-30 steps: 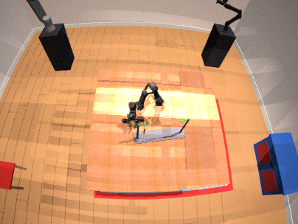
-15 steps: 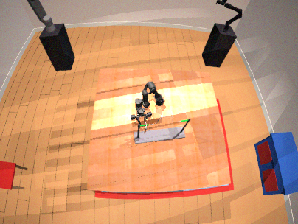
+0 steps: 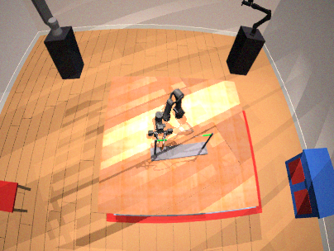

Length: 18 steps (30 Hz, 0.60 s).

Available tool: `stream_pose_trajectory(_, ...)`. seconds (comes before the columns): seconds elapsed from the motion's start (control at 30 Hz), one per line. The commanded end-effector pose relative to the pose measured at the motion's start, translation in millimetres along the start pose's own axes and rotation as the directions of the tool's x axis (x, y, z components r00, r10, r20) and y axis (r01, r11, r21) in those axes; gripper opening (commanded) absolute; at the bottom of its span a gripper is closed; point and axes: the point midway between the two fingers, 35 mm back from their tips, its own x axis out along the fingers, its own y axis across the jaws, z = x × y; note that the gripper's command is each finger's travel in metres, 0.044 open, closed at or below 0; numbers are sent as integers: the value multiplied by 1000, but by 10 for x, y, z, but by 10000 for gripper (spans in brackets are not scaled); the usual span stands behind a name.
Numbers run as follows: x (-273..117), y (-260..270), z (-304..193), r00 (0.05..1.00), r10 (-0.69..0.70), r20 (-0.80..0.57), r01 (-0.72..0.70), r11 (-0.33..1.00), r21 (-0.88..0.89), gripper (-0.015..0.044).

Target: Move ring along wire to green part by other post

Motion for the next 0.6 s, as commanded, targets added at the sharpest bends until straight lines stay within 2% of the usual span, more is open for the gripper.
stream_pose_trajectory(0.0,31,-12,25,1000,-11,2,11,1000,7,160)
stream_pose_trajectory(0.57,278,-48,34,1000,-11,4,11,1000,7,160)
